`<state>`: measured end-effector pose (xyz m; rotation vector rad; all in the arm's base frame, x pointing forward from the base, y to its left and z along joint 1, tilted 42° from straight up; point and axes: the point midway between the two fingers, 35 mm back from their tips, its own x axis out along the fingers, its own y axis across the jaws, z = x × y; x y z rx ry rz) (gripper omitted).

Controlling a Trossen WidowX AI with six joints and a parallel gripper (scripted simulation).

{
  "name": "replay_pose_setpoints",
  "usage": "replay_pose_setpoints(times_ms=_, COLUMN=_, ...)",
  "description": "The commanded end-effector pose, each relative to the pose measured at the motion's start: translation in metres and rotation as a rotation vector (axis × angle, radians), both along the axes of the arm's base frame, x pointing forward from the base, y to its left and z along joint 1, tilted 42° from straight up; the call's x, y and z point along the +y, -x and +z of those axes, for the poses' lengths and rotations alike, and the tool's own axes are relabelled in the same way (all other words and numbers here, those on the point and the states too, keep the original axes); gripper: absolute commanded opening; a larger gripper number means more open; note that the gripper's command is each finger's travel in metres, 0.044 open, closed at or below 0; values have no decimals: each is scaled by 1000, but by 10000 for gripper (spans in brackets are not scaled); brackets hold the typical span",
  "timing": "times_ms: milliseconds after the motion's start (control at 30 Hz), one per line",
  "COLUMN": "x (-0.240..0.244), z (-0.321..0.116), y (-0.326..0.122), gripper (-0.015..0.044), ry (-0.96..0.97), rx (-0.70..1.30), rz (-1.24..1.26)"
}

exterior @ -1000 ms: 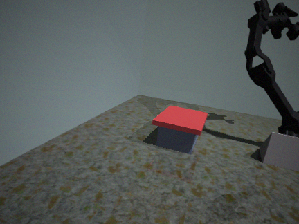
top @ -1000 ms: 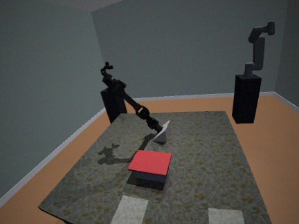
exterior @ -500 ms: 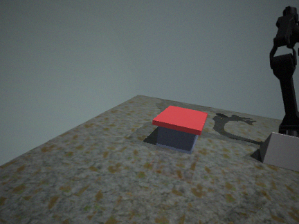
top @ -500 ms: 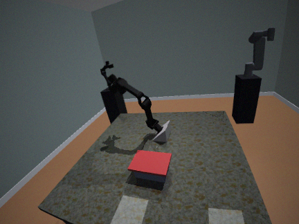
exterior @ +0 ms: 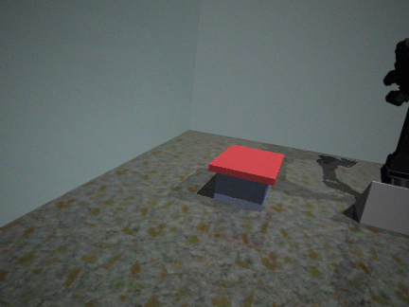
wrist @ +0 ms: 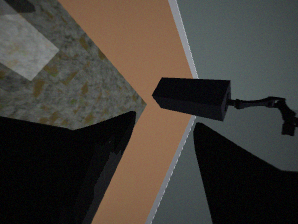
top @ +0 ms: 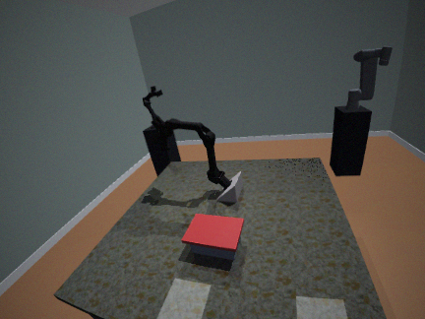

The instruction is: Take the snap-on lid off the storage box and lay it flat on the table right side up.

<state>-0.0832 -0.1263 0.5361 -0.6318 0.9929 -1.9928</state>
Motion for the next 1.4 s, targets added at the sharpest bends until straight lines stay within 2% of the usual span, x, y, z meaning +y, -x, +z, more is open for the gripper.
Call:
replay_pose_setpoints(times_ms=0, x=-41, z=-16, y=-20, gripper=235, ry=27, rx=-166, rz=149)
replay_pose_setpoints(times_ms=200, x=-86, z=-43, y=-57, gripper=235, ry=15, rx=-369, rz=295)
replay_pose_setpoints(times_ms=367, x=-121, z=-78, y=-119, gripper=235, ry=-32, rx=-580, rz=440)
replay_pose_setpoints(times_ms=433, x=-129, z=-93, y=-147, gripper=235, ry=-59, rx=-660, rz=490)
replay_pose_setpoints(times_ms=500, x=-131, z=-98, y=-157, gripper=235, ry=-70, rx=-689, rz=504)
replay_pose_setpoints(times_ms=667, x=-130, z=-140, y=-230, gripper=235, ry=-159, rx=-886, rz=586)
replay_pose_setpoints(times_ms=767, x=-117, z=-167, y=-274, gripper=235, ry=-221, rx=-994, rz=623)
replay_pose_setpoints(times_ms=867, x=-108, z=-181, y=-295, gripper=235, ry=-254, rx=-1043, rz=636)
replay_pose_setpoints(times_ms=1100, x=-39, z=-247, y=-375, gripper=235, ry=-403, rx=-1232, rz=670)
replay_pose_setpoints(times_ms=1200, x=-19, z=-264, y=-389, gripper=235, ry=-435, rx=-1264, rz=672)
replay_pose_setpoints(times_ms=1367, x=50, z=-316, y=-416, gripper=235, ry=-530, rx=-1353, rz=679)
